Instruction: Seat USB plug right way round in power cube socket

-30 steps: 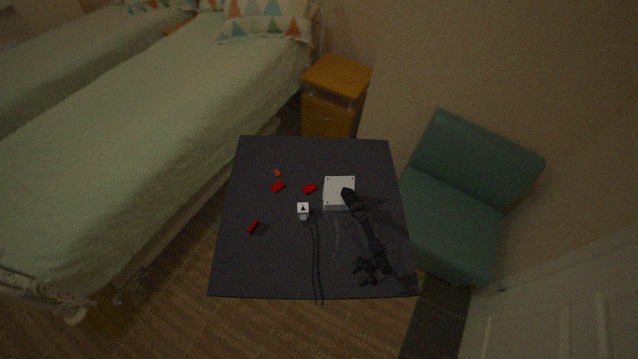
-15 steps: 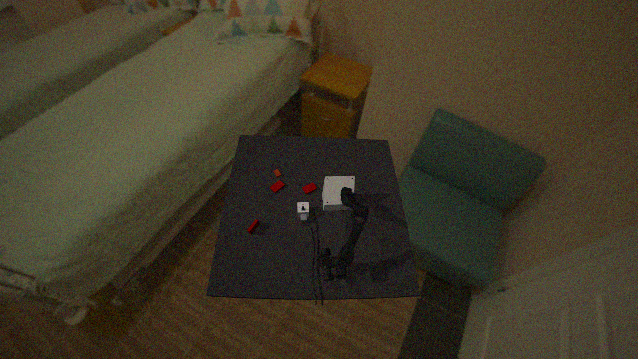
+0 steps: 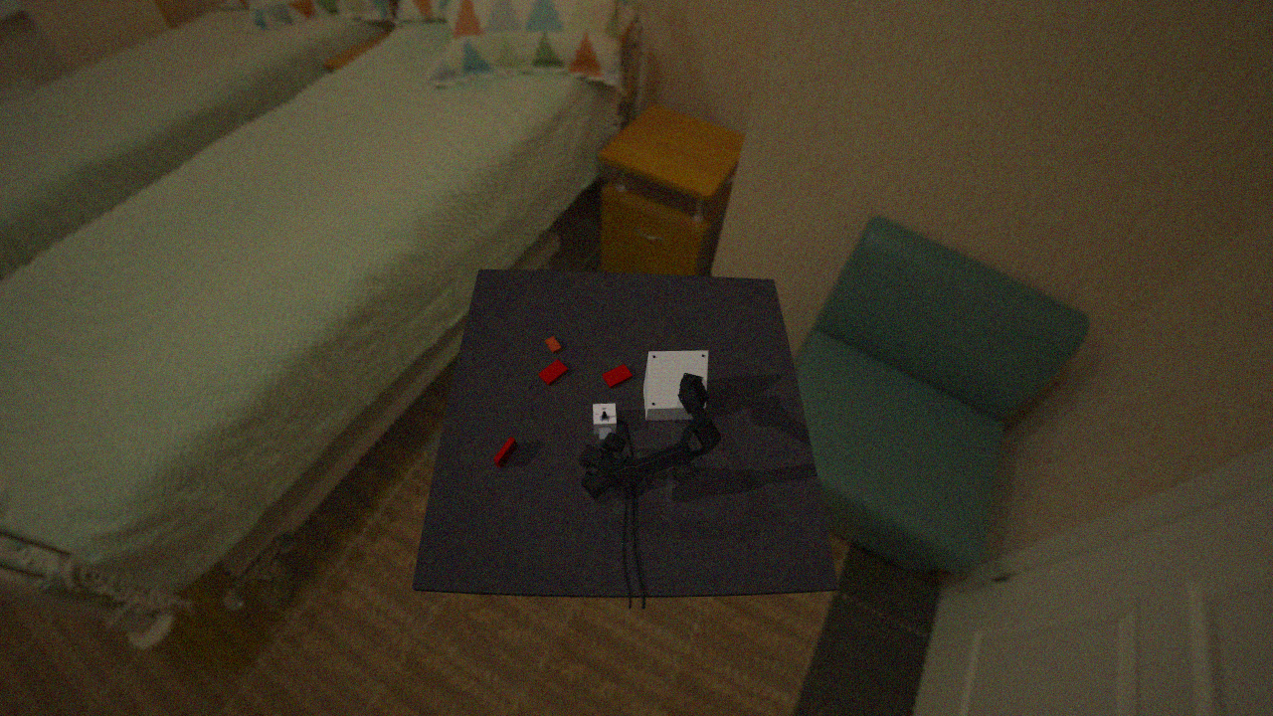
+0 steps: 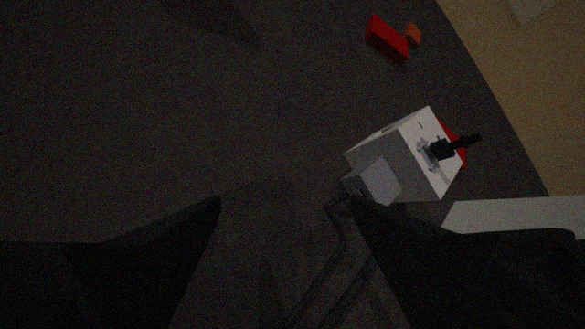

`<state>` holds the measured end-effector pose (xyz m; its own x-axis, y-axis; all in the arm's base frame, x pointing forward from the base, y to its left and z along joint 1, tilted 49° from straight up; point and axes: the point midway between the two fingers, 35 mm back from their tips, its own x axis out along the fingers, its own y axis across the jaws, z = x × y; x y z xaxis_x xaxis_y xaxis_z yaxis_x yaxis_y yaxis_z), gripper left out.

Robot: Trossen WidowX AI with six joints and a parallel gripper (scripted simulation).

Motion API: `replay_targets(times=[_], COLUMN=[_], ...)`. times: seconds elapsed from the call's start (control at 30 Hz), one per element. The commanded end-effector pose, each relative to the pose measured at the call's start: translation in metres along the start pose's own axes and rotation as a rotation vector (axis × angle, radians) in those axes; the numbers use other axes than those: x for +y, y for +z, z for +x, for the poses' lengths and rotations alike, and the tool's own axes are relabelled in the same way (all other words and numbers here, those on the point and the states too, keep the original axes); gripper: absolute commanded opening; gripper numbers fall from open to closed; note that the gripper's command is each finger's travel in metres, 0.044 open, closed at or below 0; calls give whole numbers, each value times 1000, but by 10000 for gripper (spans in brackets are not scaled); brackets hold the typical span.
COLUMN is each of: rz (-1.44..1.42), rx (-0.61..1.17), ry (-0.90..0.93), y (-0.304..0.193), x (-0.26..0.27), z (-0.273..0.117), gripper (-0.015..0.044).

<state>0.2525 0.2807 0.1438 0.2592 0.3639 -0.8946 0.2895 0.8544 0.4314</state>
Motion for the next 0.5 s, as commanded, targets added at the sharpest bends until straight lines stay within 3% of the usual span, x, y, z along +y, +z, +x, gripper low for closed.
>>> replay_targets(times=[0.0, 0.2, 0.47], rz=[159, 487, 989], rx=[131, 376, 654], ry=[-77, -108, -9], y=[24, 52, 76], x=[-45, -110, -169], z=[14, 19, 6], gripper=[440, 440, 440])
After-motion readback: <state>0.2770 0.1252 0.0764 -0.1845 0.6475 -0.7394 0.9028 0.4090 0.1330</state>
